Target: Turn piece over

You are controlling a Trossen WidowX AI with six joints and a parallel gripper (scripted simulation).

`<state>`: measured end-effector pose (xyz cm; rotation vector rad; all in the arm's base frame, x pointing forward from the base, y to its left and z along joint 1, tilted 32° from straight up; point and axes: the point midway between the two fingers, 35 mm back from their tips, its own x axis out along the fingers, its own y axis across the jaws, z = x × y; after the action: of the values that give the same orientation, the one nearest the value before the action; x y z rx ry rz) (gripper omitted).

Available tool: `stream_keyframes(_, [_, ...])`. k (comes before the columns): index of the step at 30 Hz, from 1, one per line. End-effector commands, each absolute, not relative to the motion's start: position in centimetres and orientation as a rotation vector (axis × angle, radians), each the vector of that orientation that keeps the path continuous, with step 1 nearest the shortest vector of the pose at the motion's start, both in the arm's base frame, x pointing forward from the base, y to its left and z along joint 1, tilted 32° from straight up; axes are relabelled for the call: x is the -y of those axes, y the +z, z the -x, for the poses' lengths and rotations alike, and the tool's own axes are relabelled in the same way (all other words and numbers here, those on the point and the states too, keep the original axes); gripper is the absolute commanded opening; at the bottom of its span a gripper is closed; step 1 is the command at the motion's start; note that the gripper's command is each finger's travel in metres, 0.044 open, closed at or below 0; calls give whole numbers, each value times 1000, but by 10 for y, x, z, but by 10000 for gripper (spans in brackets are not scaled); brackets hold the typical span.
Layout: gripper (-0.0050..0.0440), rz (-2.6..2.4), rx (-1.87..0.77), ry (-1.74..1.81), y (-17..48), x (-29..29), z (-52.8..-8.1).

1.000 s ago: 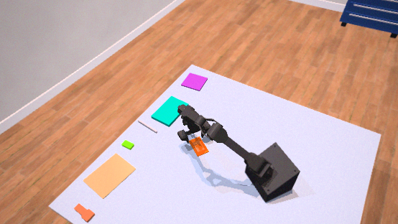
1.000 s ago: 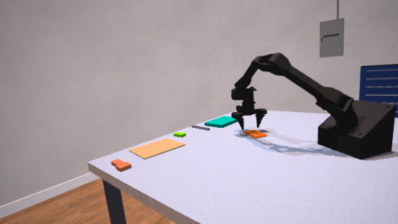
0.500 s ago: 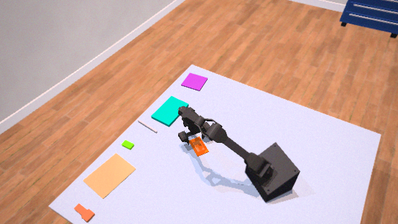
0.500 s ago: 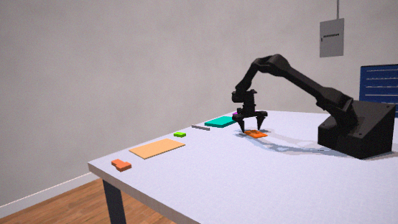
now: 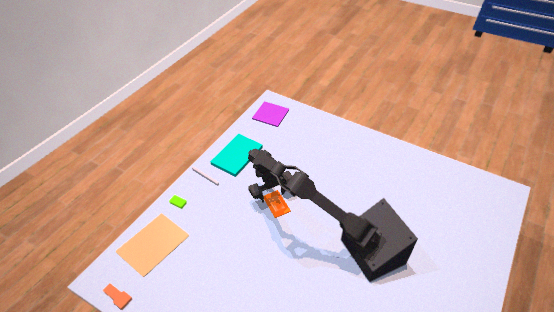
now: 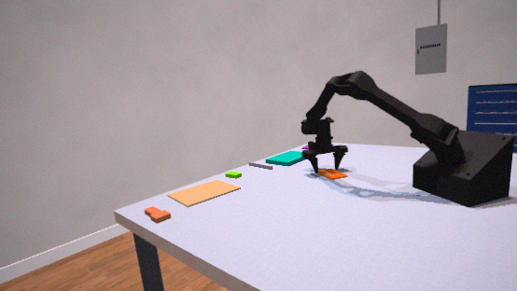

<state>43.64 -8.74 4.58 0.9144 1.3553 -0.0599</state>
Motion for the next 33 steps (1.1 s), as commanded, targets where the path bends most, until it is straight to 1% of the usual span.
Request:
stream_keyframes(1, [440, -919, -1355, -66, 45, 88, -436])
stream_keyframes(10, [440, -920, -1356, -66, 44, 88, -436])
stream_keyframes(11, [0, -915, -1355, -60, 45, 88, -437])
stream_keyframes(33, [0, -914, -1353, -60, 46, 88, -437])
